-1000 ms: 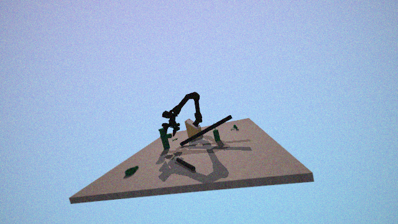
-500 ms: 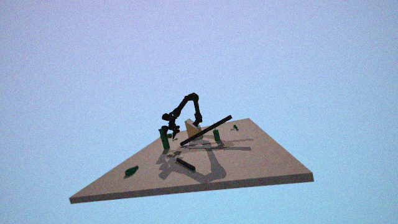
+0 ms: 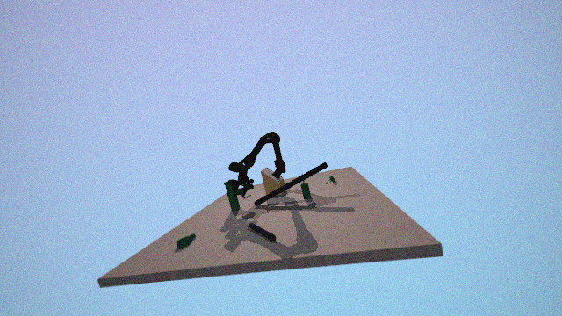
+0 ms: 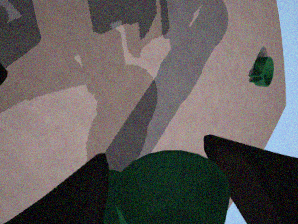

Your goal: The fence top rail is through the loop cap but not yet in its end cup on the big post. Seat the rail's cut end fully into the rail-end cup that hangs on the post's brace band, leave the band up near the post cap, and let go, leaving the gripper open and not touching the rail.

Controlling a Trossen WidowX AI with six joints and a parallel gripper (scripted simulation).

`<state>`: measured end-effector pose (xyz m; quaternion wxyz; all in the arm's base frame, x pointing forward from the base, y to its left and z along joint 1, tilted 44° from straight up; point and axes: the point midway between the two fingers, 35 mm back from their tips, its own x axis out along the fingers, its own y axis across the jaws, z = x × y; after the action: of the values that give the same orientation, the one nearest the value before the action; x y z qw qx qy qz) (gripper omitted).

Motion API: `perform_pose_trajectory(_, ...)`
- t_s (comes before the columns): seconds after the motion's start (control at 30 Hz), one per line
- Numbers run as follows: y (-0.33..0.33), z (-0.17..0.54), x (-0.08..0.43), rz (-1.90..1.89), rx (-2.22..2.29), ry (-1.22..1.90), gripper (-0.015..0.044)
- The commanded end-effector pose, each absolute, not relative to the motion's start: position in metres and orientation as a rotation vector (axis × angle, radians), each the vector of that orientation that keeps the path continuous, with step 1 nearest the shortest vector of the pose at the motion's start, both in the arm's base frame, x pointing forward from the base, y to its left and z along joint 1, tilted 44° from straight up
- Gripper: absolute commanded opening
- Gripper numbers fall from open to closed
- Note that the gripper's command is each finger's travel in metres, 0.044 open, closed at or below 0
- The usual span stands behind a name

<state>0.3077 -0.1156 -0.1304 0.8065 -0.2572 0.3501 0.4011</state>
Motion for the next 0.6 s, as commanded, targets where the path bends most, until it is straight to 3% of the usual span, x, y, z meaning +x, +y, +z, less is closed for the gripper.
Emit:
perform_pose_trajectory(0.0, -0.1149, -0.1305, 0.3078, 0.857, -0.547, 0.746, 0.0177)
perform_pose_trajectory(0.1, -0.1149, -0.1305, 0.3078, 0.857, -0.547, 0.746, 0.0099)
perform_pose_trajectory(0.2, -0.1149, -0.1305, 0.3078, 0.857, -0.547, 0.746, 0.0079)
perform_pose_trajectory(0.3, -0.1146, -0.1302, 0.3063, 0.865, -0.556, 0.733, 0.0)
perform_pose_trajectory(0.57, -0.1135, -0.1289, 0.301, 0.893, -0.588, 0.686, 0.0)
